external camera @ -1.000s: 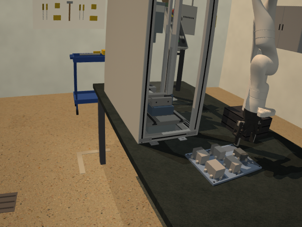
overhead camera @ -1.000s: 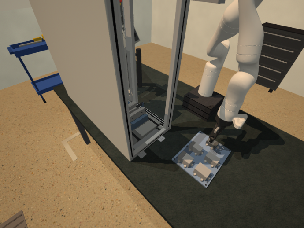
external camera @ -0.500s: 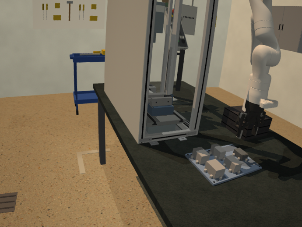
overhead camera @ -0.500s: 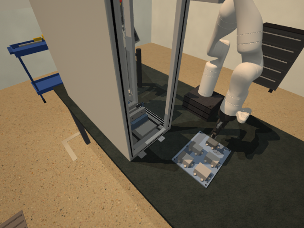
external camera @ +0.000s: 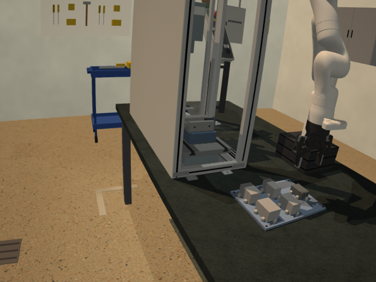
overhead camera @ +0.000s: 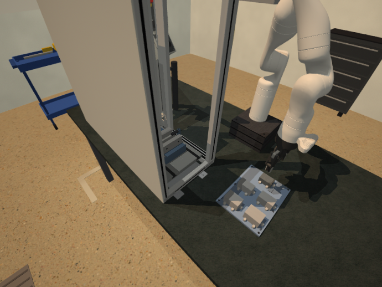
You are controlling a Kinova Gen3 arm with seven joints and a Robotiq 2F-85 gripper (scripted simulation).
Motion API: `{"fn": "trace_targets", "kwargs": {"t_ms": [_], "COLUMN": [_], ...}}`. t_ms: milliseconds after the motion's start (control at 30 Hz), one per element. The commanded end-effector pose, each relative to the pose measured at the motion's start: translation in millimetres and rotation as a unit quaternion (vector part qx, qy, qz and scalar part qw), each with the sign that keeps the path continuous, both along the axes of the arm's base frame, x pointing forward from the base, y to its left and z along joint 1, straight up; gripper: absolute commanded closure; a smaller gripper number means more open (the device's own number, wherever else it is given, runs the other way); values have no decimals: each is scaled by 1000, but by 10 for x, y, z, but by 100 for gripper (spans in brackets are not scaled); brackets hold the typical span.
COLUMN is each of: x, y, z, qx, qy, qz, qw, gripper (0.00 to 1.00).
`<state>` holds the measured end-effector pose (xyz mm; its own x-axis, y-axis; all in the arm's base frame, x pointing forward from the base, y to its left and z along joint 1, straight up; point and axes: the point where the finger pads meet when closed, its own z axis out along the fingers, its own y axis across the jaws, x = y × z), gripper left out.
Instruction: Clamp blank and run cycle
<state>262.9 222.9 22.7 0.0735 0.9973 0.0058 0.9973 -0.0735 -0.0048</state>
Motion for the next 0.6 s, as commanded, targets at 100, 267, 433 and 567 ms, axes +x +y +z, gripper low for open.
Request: {"fn": "trace_targets", "kwargs": {"t_ms": [100,267,433,567], "x": [3,3,3,3], "y": [3,3,3,3], "z": [4,4,4,4], "qx": [0,0,0,-1], "qy": [-2,-2,-2,-1], "qz": [-70,-70,-116,-184], "qw": [998,998,993,983], "gripper": [0,0,0,0]}}
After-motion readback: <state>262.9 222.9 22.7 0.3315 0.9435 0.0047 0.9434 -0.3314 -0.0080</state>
